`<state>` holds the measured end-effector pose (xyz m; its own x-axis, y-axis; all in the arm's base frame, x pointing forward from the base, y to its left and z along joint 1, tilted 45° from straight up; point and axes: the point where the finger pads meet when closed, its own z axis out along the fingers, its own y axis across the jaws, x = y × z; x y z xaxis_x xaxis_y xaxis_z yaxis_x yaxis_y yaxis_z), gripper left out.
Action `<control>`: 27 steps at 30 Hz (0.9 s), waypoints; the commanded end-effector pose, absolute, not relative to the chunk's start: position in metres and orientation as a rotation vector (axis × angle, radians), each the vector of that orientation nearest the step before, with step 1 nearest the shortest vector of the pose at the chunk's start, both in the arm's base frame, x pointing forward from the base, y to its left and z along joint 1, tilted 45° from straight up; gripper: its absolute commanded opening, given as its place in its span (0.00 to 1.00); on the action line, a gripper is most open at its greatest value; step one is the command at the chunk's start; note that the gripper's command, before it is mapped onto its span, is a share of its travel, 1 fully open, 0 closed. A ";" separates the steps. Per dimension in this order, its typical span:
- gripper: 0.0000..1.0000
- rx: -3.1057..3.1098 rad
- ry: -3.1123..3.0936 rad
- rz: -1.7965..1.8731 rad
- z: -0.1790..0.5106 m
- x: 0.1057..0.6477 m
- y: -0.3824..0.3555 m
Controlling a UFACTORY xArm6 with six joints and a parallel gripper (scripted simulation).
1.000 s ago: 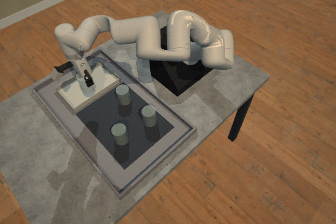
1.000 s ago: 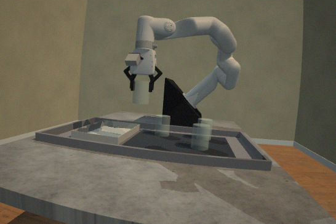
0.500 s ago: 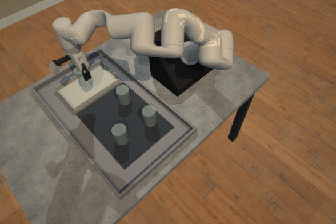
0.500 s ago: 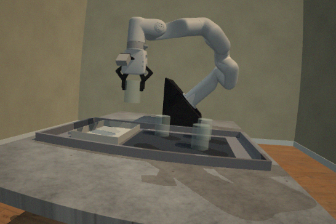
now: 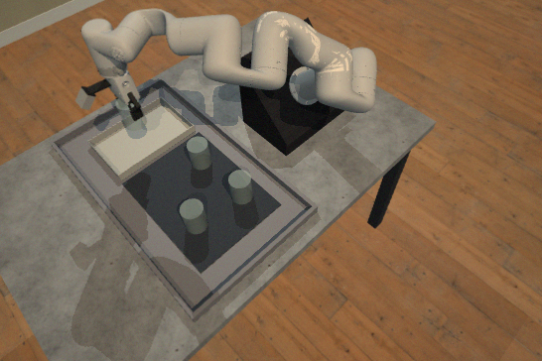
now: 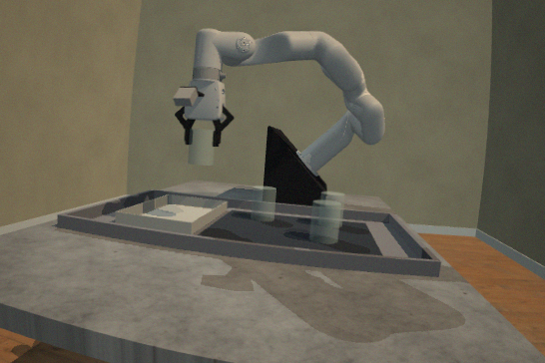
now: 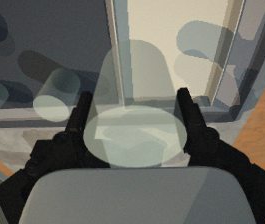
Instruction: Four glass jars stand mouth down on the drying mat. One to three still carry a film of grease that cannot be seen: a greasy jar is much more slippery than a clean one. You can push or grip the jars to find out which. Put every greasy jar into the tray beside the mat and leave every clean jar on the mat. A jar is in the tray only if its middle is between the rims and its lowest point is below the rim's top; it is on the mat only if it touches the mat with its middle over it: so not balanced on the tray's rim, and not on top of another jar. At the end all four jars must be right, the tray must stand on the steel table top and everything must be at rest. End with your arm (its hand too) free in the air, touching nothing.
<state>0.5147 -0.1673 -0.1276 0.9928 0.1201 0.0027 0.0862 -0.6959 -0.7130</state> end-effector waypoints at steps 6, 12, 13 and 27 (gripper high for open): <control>0.00 -2.346 -0.142 0.053 -0.147 0.509 -0.191; 0.00 -2.346 -0.142 0.053 -0.156 0.506 -0.200; 0.00 -2.346 -0.142 0.053 -0.159 0.506 -0.202; 0.00 -2.346 -0.142 0.053 -0.174 0.500 -0.219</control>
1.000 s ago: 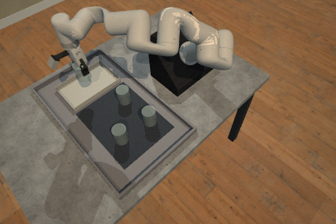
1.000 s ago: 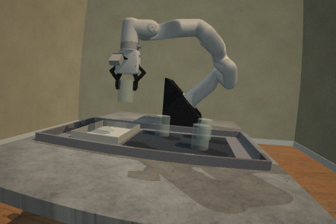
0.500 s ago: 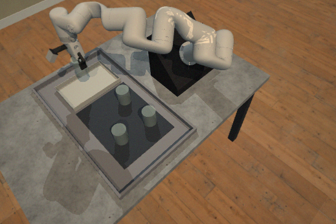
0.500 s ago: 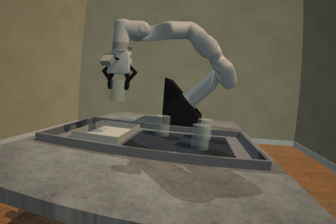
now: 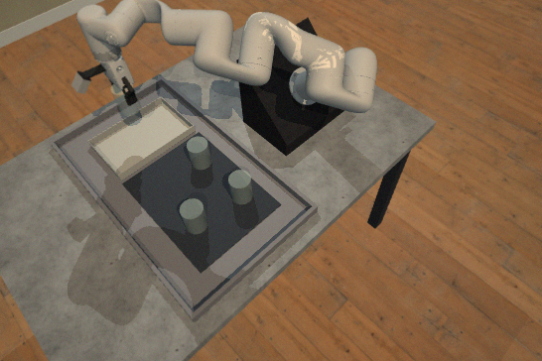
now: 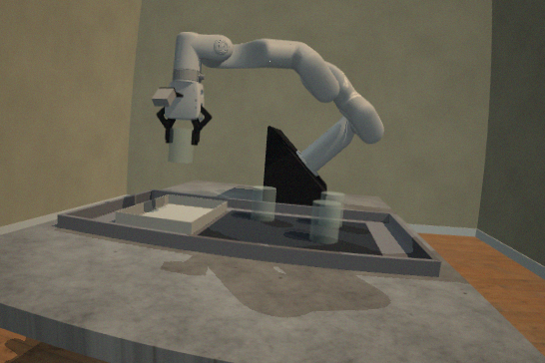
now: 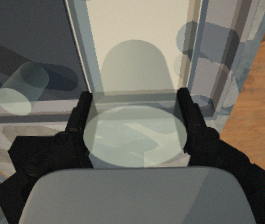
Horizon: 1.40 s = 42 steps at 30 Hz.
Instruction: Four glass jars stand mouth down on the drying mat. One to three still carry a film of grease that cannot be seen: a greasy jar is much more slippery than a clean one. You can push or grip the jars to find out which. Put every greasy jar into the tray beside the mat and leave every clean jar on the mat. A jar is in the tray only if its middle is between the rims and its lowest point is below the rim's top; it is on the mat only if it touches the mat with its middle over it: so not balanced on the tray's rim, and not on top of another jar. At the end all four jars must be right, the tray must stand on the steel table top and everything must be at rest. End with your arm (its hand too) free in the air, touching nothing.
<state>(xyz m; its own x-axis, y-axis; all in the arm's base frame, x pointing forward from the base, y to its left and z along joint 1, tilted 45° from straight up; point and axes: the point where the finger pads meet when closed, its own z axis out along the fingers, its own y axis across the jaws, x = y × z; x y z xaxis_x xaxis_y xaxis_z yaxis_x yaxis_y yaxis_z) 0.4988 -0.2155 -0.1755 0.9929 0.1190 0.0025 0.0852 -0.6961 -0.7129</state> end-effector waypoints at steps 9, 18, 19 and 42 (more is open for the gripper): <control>0.00 -2.346 -0.142 0.053 -0.185 0.499 -0.207; 0.00 -2.346 -0.142 0.053 -0.198 0.498 -0.194; 0.00 -2.346 -0.142 0.053 -0.200 0.497 -0.193; 0.00 -2.346 -0.142 0.053 -0.239 0.493 -0.153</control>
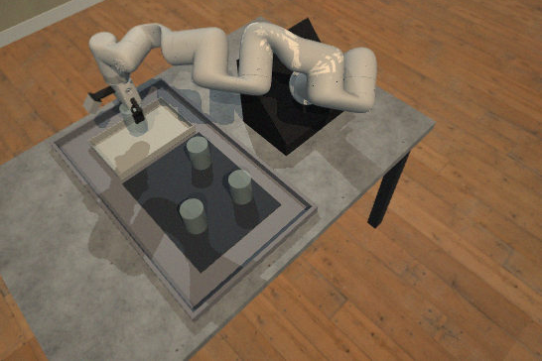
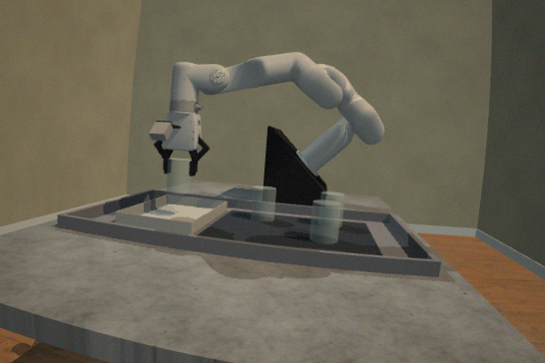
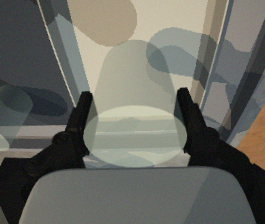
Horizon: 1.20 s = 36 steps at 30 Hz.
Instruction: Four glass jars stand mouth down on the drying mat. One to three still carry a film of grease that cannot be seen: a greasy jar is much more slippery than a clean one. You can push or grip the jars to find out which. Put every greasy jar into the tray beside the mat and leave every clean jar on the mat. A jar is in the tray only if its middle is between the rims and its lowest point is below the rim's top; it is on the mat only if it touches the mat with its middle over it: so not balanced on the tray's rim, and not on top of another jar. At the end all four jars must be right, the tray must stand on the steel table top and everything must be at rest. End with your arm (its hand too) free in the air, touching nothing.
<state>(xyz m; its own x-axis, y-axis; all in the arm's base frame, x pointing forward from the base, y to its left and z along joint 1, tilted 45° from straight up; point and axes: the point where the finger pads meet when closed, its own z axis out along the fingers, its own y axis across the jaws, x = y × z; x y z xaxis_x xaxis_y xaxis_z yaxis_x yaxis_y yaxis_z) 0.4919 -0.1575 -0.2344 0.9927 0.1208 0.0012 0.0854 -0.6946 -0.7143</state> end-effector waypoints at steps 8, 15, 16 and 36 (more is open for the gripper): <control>0.00 -2.346 -0.142 0.053 -0.252 0.491 -0.140; 0.00 -2.346 -0.142 0.053 -0.259 0.491 -0.133; 0.00 -2.346 -0.142 0.053 -0.259 0.491 -0.133; 0.00 -2.346 -0.142 0.053 -0.273 0.489 -0.119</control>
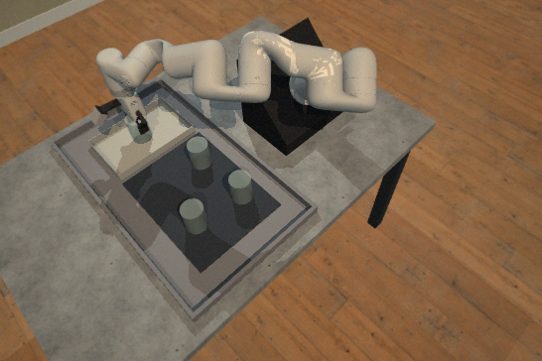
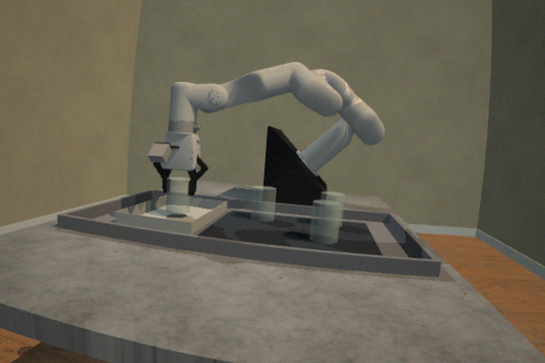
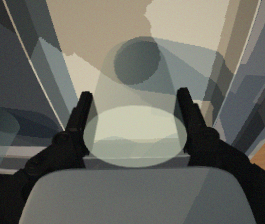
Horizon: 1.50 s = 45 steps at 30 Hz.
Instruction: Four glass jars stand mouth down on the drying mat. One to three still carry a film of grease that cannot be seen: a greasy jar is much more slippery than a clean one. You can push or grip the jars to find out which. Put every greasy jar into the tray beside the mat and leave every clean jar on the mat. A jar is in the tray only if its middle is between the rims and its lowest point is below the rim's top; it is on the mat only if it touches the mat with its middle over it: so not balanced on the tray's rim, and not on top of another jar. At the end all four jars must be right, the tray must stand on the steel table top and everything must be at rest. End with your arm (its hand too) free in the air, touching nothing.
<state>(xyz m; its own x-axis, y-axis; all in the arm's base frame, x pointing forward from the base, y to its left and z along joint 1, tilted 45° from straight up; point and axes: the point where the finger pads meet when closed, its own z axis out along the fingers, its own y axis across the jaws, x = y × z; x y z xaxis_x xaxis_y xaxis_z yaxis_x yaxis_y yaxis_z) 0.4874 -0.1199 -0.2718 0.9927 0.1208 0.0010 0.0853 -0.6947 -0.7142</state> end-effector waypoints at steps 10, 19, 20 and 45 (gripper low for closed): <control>1.00 -2.346 -0.142 0.053 -0.277 0.489 -0.115; 1.00 -2.346 -0.142 0.053 -0.277 0.489 -0.115; 1.00 -2.346 -0.142 0.053 -0.277 0.489 -0.115; 1.00 -2.346 -0.142 0.053 -0.222 0.495 -0.170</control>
<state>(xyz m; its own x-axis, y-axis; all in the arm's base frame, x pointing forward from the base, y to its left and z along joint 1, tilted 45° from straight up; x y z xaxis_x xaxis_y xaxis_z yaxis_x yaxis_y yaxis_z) 0.4919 -0.1592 -0.2328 0.9926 0.1211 0.0004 0.0849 -0.6943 -0.7147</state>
